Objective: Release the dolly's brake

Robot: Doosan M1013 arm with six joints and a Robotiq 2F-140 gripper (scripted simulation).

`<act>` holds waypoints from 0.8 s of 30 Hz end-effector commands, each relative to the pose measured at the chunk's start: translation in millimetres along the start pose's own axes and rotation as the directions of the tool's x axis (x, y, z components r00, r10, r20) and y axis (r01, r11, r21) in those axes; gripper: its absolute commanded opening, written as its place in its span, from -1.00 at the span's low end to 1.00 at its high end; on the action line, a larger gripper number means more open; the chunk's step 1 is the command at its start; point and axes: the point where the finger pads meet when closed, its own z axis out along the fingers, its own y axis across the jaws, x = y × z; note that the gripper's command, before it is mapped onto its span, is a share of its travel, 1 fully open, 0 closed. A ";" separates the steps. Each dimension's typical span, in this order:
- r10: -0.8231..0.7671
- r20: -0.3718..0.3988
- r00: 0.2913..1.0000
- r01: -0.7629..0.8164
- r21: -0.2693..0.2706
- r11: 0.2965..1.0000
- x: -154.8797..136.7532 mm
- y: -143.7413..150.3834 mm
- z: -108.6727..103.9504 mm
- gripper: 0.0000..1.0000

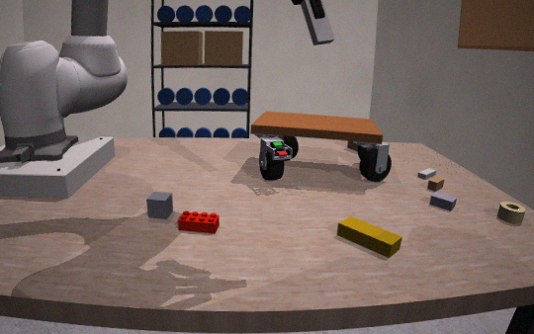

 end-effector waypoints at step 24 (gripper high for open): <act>-0.059 -0.184 0.981 -0.009 -0.348 0.938 -33.1 264.7 18.0 -1.00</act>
